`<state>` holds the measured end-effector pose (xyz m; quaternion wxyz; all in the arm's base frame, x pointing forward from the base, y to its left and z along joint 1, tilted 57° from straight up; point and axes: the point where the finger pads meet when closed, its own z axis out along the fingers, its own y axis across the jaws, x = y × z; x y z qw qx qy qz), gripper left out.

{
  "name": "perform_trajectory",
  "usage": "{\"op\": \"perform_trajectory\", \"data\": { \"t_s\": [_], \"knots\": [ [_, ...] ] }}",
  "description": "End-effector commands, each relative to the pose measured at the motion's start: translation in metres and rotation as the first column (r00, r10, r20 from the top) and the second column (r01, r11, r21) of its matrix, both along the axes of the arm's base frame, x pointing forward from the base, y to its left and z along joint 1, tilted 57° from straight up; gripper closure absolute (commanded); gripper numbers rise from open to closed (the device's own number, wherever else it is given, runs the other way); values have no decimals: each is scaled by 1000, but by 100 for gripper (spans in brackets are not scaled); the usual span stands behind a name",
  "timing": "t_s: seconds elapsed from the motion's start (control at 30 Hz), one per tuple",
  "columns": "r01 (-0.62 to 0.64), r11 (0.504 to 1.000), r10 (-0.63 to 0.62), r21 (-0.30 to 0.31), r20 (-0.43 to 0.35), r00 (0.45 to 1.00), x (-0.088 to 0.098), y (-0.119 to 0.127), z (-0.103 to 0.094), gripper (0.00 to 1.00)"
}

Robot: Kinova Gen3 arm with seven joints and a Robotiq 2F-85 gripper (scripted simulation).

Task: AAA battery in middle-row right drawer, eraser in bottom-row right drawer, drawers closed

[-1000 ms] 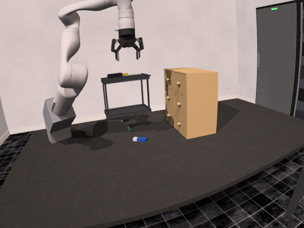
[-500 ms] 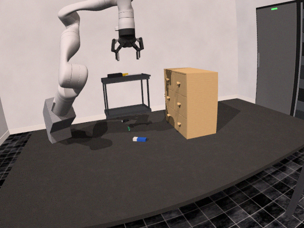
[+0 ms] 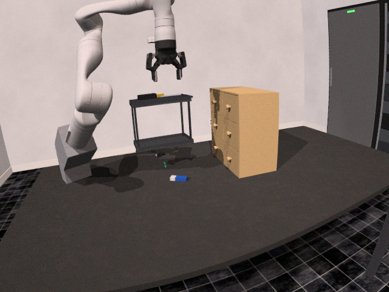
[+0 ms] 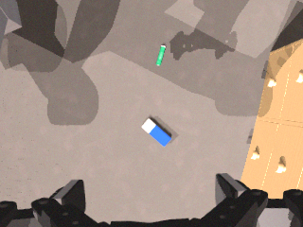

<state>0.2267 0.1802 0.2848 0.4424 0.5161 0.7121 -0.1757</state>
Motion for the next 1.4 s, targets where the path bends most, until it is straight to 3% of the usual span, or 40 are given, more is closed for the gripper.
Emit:
{"op": "perform_trajectory", "data": {
  "t_s": [0.0,0.17,0.23,0.33,0.5,0.73,0.8,1.0,1.17,1.37],
  "knots": [
    [-45,998,42,-35,-66,997,5,-8,1,0],
    [-151,983,127,-105,-202,971,17,-18,-1,0],
    [-151,983,127,-105,-202,971,17,-18,-1,0],
    [-227,963,177,-144,-296,938,24,-24,-4,0],
    [-367,911,248,-189,-458,853,37,-35,-10,0],
    [-552,808,304,-205,-658,689,53,-47,-21,0],
    [-552,808,304,-205,-658,689,53,-47,-21,0],
    [-671,718,314,-186,-774,550,63,-53,-29,0],
    [-731,662,308,-164,-830,465,68,-57,-35,0],
    [-758,635,303,-152,-853,425,71,-58,-38,0]
  ]
}}
